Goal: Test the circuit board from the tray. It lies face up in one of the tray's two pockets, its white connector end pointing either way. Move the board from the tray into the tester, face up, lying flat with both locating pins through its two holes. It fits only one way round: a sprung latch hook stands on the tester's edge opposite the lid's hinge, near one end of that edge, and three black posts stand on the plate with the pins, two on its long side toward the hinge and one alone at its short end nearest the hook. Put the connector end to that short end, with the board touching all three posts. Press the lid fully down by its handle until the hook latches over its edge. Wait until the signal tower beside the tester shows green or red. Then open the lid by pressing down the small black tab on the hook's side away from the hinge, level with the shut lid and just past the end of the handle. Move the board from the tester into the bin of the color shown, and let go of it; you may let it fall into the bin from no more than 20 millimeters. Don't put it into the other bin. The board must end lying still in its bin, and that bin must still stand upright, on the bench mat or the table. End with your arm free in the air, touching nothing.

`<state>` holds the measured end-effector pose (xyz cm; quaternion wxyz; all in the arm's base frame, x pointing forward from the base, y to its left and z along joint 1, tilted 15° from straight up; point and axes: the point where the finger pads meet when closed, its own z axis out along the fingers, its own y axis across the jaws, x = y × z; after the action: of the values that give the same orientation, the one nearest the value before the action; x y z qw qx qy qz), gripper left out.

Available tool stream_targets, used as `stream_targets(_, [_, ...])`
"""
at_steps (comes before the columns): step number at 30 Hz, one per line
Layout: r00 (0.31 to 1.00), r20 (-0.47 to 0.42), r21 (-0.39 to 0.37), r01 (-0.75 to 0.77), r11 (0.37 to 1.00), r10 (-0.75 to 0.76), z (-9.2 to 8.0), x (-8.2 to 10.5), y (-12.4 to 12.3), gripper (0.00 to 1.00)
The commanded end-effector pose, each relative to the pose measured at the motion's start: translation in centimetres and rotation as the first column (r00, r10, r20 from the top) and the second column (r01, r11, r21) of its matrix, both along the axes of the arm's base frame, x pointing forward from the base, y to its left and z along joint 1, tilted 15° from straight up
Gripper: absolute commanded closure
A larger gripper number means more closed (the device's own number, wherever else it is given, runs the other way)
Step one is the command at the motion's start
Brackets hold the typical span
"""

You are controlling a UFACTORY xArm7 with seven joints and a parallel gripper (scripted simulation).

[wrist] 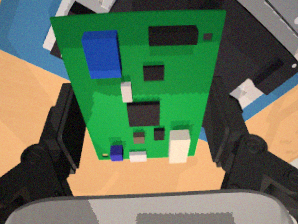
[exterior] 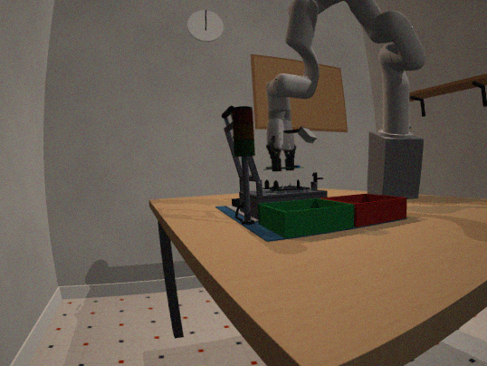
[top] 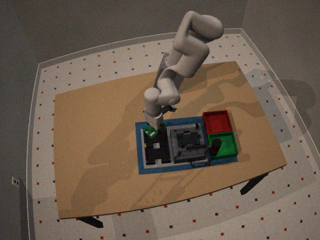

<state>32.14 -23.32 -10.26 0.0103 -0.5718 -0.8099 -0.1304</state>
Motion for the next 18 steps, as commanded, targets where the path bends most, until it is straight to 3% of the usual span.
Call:
stream_targets(1, [0.988,0.044,-0.028,-0.146,0.989,0.147,0.10,0.07,-0.16,0.21])
stream_targets(10, [0.892,0.096,-0.092,-0.435,0.896,0.443,0.10,0.07,-0.16,0.21])
stream_targets(12, [0.892,0.096,-0.092,-0.435,0.896,0.443,0.10,0.07,-0.16,0.21])
stream_targets(18, [0.766,0.121,-0.147,-0.616,0.774,0.632,0.10,0.07,-0.16,0.21])
